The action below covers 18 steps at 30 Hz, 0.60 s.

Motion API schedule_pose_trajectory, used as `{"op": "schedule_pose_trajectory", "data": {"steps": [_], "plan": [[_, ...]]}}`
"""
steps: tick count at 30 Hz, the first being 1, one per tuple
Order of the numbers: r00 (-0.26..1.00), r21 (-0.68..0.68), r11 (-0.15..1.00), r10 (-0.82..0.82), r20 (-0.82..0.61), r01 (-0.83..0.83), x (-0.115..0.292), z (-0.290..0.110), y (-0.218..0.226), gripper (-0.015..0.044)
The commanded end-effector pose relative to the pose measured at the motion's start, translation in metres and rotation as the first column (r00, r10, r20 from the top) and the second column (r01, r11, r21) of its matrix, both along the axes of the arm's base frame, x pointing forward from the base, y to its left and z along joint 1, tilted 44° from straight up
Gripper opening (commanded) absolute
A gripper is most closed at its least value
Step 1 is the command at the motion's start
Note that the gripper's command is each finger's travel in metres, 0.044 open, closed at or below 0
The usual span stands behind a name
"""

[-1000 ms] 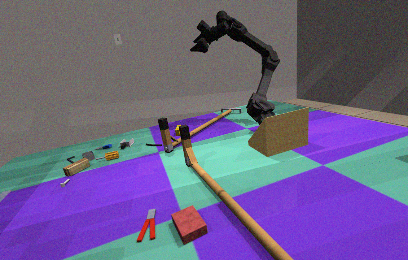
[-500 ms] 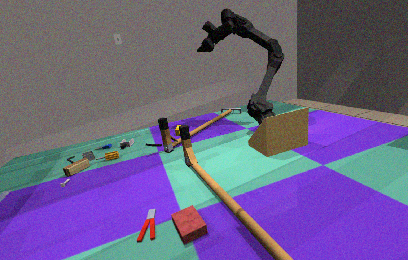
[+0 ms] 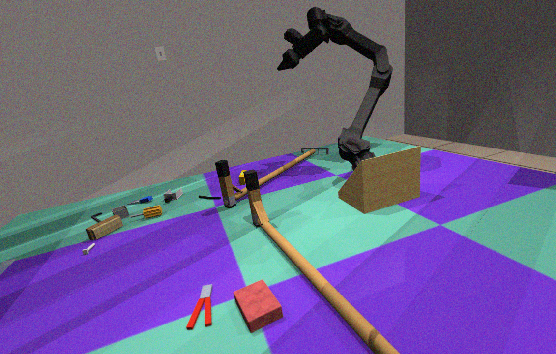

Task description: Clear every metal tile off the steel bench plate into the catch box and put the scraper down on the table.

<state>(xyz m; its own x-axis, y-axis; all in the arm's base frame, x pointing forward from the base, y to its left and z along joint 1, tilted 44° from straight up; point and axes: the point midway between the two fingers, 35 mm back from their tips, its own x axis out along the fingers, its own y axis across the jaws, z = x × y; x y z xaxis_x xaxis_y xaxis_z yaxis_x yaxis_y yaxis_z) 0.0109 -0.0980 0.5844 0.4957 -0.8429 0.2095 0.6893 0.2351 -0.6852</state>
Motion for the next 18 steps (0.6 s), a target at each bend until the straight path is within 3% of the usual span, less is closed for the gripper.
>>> {"op": "schedule_pose_trajectory", "data": {"steps": [1,18], "plan": [[0.999,0.024,1.000,-0.021,0.037,0.020,-0.010,-0.003,0.005,0.0440],[0.977,0.126,0.985,-0.136,0.165,0.116,-0.042,-0.019,0.028,0.0440]]}}
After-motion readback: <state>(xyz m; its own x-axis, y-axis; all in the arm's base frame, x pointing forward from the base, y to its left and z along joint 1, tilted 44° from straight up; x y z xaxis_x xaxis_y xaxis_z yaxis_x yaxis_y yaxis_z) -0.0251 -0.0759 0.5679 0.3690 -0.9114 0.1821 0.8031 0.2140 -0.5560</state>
